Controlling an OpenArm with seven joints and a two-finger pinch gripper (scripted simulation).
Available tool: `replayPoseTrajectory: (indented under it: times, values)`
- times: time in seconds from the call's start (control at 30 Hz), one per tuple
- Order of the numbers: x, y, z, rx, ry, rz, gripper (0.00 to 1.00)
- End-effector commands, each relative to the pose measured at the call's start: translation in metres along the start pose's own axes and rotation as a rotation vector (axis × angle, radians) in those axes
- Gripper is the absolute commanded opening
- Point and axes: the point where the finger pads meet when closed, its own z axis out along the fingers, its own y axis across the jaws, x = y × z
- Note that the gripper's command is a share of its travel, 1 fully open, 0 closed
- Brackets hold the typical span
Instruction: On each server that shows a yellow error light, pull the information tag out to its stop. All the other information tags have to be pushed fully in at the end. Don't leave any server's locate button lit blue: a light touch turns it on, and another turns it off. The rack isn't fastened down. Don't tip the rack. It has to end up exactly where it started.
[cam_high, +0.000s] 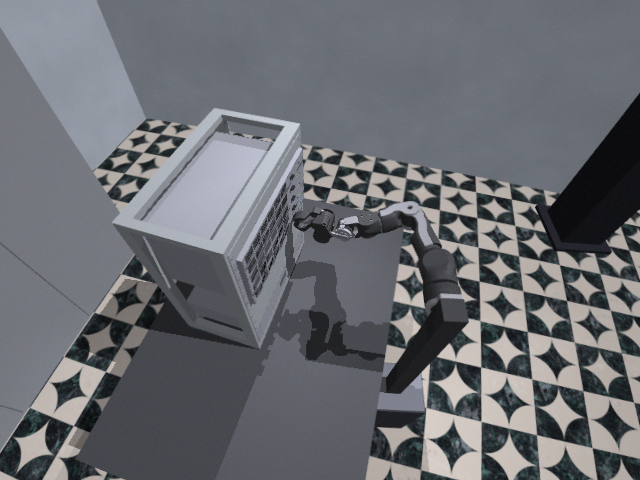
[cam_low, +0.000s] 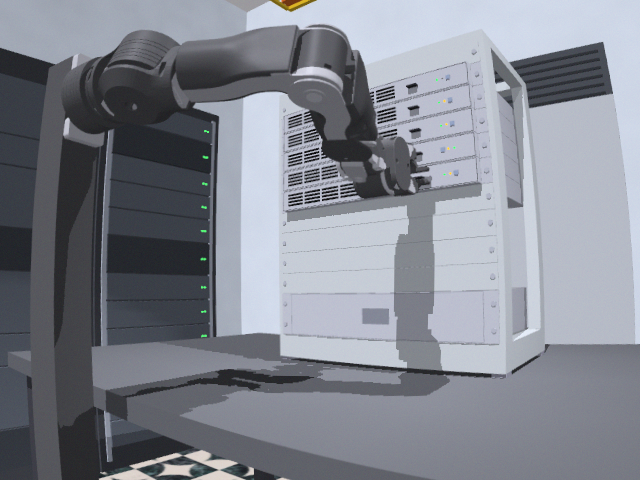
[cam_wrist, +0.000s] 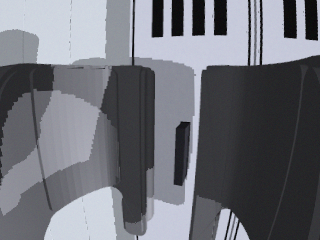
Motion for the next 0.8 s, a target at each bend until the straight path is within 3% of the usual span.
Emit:
replayPoseTrajectory:
  times: [0.0, 0.77]
  values:
    - [-0.0008, 0.0007, -0.0002, -0.005, 0.000, 0.001, 0.10]
    - [-0.0017, 0.0012, -0.0004, -0.005, 0.000, 0.001, 0.10]
